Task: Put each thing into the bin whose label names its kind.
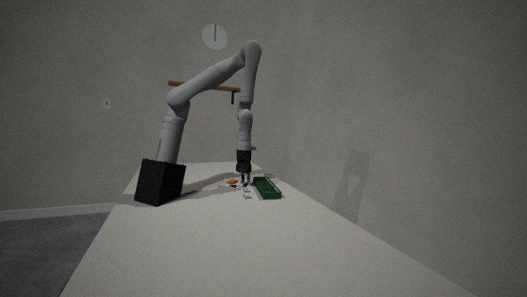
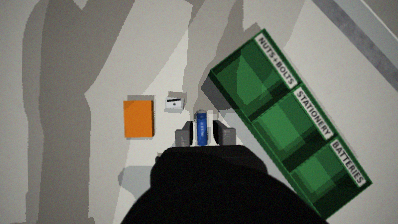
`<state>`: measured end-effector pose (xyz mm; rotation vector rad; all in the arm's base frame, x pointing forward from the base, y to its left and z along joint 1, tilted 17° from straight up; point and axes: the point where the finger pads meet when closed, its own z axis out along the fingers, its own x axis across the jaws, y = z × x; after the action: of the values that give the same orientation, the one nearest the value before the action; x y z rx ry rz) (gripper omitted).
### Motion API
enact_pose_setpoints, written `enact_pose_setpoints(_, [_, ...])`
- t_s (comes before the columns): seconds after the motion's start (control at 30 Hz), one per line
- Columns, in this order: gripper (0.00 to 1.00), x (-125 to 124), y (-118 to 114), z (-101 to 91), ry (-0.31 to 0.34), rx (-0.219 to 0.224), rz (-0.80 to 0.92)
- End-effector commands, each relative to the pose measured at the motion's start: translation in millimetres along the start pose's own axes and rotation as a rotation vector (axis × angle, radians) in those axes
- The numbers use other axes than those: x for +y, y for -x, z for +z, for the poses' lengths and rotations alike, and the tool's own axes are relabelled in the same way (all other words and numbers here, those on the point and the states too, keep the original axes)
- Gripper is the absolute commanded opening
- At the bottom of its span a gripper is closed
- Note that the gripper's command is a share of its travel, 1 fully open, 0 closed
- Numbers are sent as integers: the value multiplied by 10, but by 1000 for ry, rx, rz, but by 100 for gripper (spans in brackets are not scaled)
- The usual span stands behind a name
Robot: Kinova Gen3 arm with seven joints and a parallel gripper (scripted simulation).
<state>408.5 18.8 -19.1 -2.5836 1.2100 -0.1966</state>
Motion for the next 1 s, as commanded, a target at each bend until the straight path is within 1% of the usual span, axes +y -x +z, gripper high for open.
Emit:
enact_pose_setpoints(0.0, [60, 18, 86, 73, 8, -18, -6])
enact_pose_setpoints(0.6, [60, 3, 13, 75, 8, -18, -6])
enact_pose_setpoints(0.9, [60, 8, 19, 195, 8, -18, -6])
enact_pose_setpoints(0.97, [60, 9, 22, 195, 8, -18, -6])
